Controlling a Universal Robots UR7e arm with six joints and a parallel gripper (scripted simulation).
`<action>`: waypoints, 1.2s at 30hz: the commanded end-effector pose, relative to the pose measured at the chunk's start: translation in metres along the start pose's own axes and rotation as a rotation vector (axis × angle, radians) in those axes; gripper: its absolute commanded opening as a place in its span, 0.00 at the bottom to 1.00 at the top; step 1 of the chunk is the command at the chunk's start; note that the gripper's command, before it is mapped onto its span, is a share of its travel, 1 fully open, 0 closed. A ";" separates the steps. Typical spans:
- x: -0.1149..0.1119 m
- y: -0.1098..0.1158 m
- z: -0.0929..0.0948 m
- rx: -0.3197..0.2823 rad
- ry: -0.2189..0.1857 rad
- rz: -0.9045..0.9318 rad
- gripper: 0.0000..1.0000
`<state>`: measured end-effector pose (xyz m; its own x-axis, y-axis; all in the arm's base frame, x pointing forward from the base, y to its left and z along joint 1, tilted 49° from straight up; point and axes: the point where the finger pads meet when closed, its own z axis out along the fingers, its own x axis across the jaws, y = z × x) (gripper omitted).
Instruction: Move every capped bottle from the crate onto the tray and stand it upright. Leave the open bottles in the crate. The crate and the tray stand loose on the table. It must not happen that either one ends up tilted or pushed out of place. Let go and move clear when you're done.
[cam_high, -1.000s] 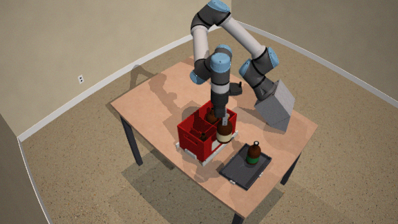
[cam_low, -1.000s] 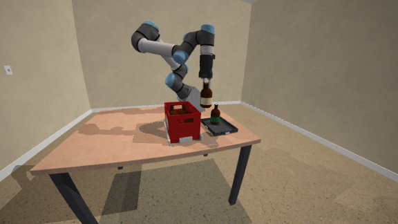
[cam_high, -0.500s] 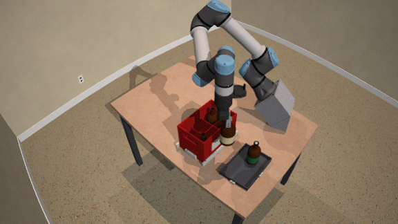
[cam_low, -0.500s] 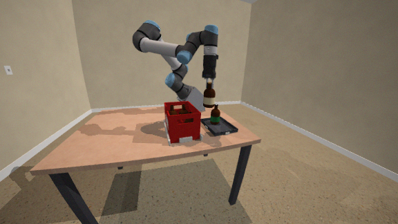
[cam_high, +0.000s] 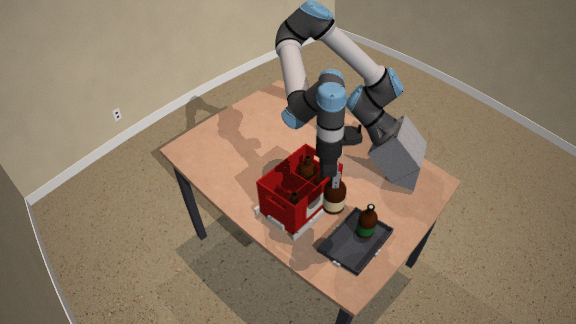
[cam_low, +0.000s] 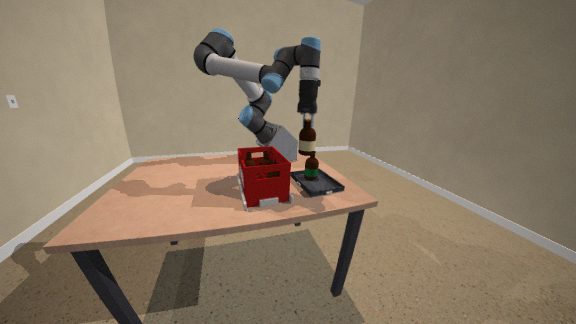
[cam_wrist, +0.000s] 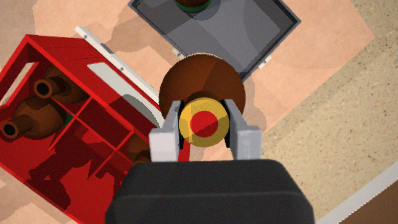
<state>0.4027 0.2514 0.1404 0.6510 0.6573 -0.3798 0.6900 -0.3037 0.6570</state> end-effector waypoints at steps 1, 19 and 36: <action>0.008 -0.007 0.000 0.000 0.001 0.001 0.00; 0.028 -0.025 -0.001 0.000 0.001 0.001 0.00; 0.046 -0.041 -0.001 0.000 0.001 0.001 0.00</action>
<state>0.4036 0.2881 0.1019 0.6510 0.6573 -0.3798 0.6900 -0.3037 0.6570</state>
